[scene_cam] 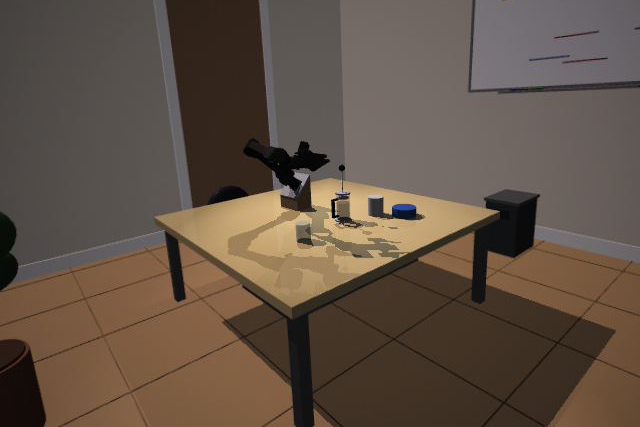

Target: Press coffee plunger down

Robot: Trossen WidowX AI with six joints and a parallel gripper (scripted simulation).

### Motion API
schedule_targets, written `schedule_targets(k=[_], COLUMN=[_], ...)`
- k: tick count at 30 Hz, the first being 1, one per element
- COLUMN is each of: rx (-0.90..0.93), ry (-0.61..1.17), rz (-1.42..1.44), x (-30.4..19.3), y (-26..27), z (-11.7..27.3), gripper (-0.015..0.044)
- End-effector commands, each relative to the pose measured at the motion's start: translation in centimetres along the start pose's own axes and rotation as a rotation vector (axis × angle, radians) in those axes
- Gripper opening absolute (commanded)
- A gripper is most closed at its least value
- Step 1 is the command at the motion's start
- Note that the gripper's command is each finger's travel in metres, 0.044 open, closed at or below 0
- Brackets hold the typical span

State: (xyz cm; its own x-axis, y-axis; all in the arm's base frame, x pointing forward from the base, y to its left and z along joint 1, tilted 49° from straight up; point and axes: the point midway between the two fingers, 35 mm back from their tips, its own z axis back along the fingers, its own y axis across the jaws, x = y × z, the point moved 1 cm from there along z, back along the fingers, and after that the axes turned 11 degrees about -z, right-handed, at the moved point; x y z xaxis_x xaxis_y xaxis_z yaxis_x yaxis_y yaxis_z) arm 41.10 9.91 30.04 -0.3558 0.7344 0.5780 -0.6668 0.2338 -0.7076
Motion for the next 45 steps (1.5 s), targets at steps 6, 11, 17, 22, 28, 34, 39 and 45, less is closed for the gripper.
schedule_targets(k=[6, 11, 17, 22, 28, 34, 39, 45], rx=[-0.045, -0.228, -0.558, -0.709, -0.708, -0.707, -0.707, -0.706], ry=[0.451, 0.625, 0.664, 0.612, 0.613, 0.611, 0.612, 0.613], rz=[-0.376, -0.472, -0.517, -0.525, -0.526, -0.523, -0.524, -0.525], x=[1.2, 2.7, 5.4, 6.7, 3.0, 0.9, 0.6, 0.0], y=[10.6, 15.9, 21.0, 22.7, 23.5, 23.9, 23.7, 23.3], z=[-7.4, -8.0, -5.9, -4.4, -4.2, -3.9, -4.2, -4.9], gripper=[0.0440, 0.0440, 0.0440, 0.0440, 0.0440, 0.0440, 0.0440, 0.0440])
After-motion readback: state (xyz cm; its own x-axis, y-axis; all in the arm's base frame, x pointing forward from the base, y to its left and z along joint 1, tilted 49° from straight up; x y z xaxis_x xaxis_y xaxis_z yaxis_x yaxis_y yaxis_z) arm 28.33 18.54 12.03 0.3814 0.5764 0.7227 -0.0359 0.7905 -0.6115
